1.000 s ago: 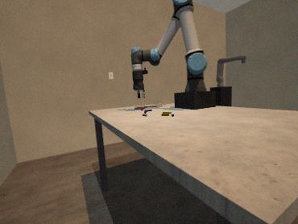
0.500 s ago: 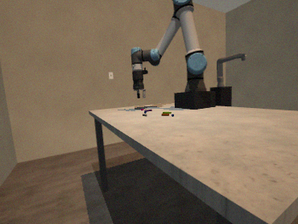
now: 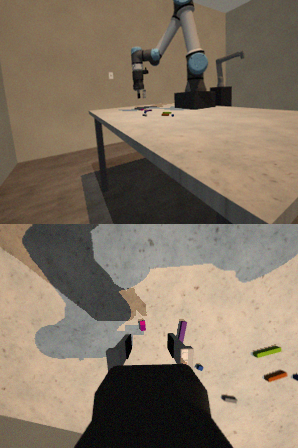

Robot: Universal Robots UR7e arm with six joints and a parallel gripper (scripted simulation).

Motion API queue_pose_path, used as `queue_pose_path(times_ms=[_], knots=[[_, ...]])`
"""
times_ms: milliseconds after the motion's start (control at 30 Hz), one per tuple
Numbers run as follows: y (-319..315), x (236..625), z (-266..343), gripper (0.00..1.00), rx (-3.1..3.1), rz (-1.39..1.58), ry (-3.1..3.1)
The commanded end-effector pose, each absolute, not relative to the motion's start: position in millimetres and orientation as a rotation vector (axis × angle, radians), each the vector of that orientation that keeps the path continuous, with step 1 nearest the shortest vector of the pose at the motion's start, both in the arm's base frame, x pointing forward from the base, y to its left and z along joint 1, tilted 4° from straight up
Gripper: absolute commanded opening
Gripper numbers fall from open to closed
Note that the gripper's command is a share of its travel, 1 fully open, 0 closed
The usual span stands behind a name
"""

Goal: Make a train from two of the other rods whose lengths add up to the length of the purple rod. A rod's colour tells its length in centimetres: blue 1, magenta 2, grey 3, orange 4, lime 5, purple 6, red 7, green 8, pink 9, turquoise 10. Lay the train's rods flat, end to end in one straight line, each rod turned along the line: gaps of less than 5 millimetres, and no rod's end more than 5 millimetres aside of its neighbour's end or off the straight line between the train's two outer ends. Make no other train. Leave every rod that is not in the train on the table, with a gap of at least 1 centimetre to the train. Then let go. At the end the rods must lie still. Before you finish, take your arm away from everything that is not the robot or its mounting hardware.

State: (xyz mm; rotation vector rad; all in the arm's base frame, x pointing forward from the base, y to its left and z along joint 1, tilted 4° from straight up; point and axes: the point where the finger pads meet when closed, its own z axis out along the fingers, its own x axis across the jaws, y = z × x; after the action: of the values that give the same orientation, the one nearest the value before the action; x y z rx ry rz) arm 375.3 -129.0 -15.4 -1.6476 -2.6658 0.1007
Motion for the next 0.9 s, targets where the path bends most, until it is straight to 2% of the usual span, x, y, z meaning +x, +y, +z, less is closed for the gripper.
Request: queue_pose_path(times_ms=[0,233,867], knots=[[-114.2,378.3,-16.8,1.0,-1.724,0.101,-2.621],[-90.9,381.4,-19.5,1.0,-1.84,0.1,-2.544],[24.8,383.1,-32.7,1.0,-2.355,0.095,-2.097]])
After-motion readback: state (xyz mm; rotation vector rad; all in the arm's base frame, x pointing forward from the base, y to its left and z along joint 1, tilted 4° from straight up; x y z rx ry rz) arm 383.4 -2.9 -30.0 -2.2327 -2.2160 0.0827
